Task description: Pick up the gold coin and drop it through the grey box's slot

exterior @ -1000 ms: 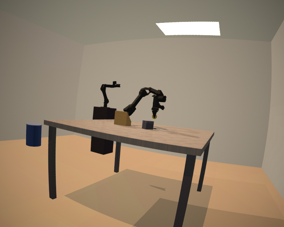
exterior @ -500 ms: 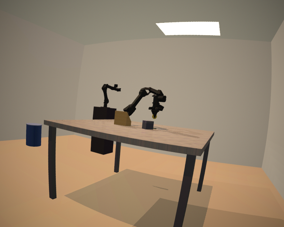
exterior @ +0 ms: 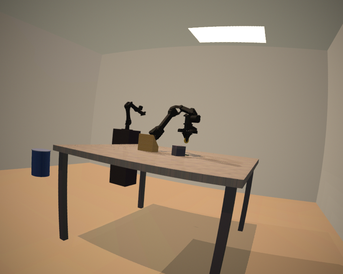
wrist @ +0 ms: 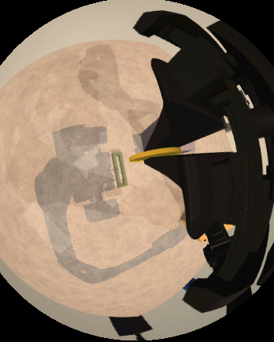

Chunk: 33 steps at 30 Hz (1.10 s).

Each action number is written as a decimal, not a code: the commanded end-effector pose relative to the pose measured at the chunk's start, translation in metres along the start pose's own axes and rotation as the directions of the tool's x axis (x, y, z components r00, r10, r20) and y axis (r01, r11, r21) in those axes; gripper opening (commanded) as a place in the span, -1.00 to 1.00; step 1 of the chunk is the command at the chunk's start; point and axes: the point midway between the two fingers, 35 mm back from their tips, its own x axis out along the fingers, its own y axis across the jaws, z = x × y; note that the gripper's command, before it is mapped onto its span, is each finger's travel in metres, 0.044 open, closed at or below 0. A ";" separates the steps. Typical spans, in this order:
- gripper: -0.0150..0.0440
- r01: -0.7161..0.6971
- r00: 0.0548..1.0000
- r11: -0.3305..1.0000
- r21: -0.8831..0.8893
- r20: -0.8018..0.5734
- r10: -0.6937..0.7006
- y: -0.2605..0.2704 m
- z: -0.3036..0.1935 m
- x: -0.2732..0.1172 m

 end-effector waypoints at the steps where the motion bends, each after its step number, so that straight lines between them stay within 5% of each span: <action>1: -0.49 0.003 1.000 1.000 0.002 -0.004 -0.003 -0.007 -0.009 0.000; 33: -0.49 0.004 1.000 1.000 0.003 -0.008 -0.004 -0.039 -0.085 -0.001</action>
